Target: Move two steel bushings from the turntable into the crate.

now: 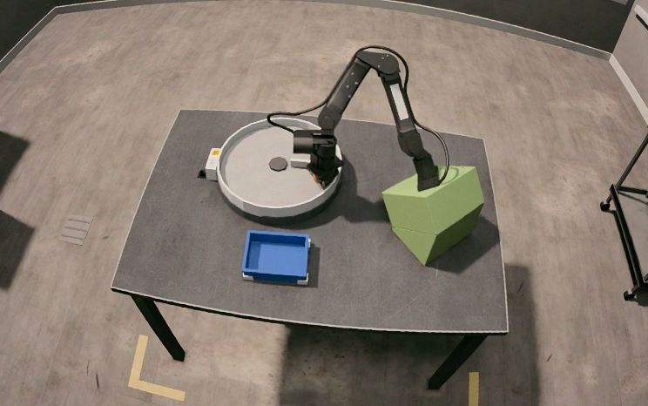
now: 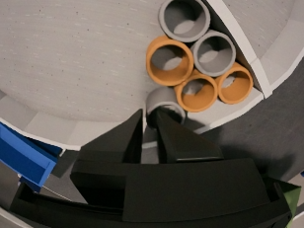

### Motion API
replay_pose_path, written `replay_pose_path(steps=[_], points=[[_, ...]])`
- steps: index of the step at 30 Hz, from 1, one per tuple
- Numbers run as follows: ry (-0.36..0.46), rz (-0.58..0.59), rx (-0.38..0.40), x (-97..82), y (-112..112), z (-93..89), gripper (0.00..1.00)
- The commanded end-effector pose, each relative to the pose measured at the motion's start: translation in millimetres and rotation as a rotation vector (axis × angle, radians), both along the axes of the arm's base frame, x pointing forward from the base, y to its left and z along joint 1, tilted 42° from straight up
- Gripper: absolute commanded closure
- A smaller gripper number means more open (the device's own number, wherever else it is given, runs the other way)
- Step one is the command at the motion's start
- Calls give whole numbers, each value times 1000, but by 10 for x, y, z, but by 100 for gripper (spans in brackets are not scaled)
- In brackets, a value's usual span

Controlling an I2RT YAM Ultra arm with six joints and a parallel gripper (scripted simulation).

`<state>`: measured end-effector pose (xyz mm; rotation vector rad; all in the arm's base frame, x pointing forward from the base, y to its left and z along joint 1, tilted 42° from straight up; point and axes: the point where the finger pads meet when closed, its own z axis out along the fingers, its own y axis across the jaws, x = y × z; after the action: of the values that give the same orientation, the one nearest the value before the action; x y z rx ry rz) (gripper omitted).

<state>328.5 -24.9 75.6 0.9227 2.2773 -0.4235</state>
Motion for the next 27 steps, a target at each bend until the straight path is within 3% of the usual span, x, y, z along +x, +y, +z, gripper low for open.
replay_pose_path(steps=[1, 9, 10, 27], points=[[-5, 7, 3, 16, 14, 2, 87], [-5, 7, 3, 16, 14, 2, 87], [-5, 7, 3, 16, 14, 2, 100], [14, 5, -1, -23, 4, -15, 100]])
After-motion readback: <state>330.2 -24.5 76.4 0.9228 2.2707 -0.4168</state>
